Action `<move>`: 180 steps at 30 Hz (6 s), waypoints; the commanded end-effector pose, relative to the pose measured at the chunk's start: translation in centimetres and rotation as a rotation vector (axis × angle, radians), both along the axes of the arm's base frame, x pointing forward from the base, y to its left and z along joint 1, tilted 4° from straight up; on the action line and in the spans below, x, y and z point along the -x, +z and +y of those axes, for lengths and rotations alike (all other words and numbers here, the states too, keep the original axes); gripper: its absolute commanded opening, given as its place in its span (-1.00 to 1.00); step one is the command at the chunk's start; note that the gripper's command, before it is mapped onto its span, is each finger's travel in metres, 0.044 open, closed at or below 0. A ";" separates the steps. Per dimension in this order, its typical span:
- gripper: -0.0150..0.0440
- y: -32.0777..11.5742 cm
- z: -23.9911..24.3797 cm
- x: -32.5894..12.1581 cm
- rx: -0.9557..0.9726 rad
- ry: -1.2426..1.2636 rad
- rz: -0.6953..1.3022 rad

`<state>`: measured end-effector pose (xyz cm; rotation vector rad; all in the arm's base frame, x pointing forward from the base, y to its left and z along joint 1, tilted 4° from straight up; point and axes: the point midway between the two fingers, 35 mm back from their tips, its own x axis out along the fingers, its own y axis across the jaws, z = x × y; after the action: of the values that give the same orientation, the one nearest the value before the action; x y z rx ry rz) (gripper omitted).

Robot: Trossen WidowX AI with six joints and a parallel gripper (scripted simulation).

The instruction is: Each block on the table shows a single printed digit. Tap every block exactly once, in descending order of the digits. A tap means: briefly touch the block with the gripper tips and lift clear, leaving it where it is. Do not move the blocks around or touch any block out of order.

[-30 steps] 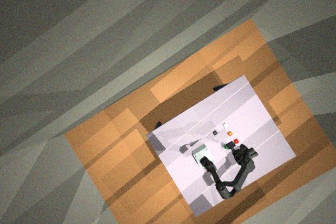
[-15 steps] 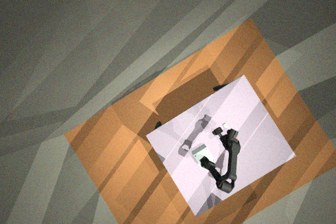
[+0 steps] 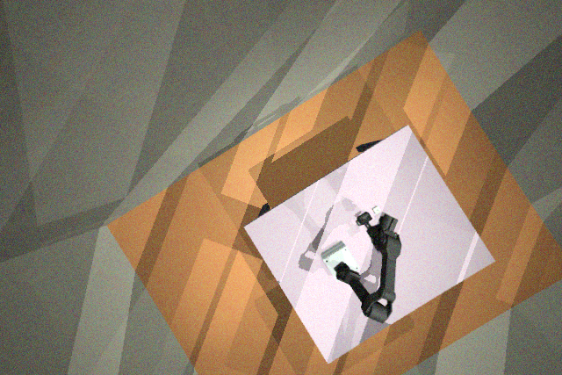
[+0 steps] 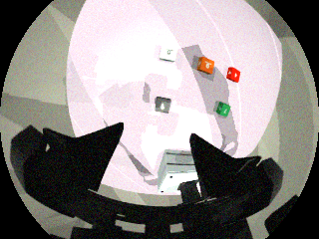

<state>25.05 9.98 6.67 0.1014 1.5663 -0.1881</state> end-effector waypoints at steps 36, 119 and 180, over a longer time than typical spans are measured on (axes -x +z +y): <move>0.86 0.4 -2.6 -12.4 0.002 -0.005 -0.013; -0.20 -7.2 -12.8 -10.1 0.012 -0.005 -0.011; -0.42 1.0 -12.9 -9.3 0.012 -0.005 -0.010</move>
<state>35.27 -2.34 7.57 0.0957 1.5411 -0.1967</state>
